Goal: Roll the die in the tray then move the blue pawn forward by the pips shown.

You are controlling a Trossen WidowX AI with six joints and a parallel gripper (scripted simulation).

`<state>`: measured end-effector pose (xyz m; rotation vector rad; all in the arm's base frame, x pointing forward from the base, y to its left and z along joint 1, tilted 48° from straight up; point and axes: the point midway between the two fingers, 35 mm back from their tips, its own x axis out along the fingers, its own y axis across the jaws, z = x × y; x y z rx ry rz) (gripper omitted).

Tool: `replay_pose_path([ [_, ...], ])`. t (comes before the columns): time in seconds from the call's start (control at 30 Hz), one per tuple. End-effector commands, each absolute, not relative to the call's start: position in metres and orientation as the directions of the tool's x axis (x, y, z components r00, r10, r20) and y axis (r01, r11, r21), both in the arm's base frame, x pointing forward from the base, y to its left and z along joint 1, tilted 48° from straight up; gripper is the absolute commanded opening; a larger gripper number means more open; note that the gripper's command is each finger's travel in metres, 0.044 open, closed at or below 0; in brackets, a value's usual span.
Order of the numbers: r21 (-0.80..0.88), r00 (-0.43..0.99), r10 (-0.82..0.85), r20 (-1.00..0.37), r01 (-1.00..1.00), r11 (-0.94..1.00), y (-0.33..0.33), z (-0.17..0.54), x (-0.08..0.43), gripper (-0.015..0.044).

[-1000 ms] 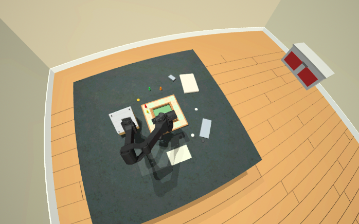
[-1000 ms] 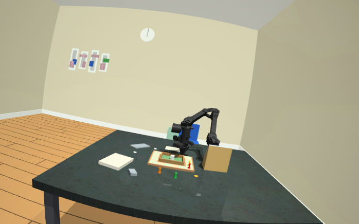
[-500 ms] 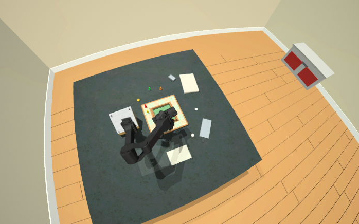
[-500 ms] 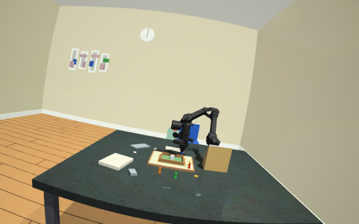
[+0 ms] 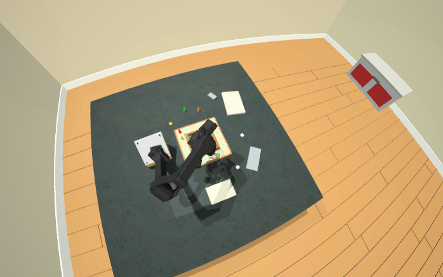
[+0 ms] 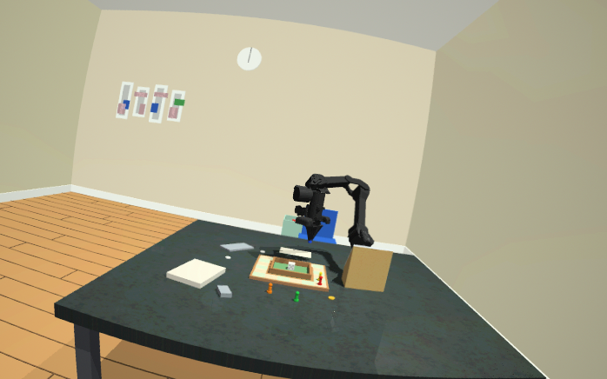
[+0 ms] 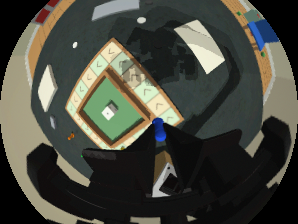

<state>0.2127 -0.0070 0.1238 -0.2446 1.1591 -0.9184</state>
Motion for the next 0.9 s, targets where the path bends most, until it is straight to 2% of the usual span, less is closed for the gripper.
replay_pose_path([
  [0.0,-0.604,0.097,-0.732,-0.674,0.498,0.622,0.006,0.138,0.208,0.0],
  [0.23,-0.605,0.097,-0.734,-0.673,0.498,0.621,0.007,0.139,0.211,0.0],
  [0.87,-0.606,0.1,-0.737,-0.668,0.502,0.617,-0.044,0.095,0.254,0.0],
])
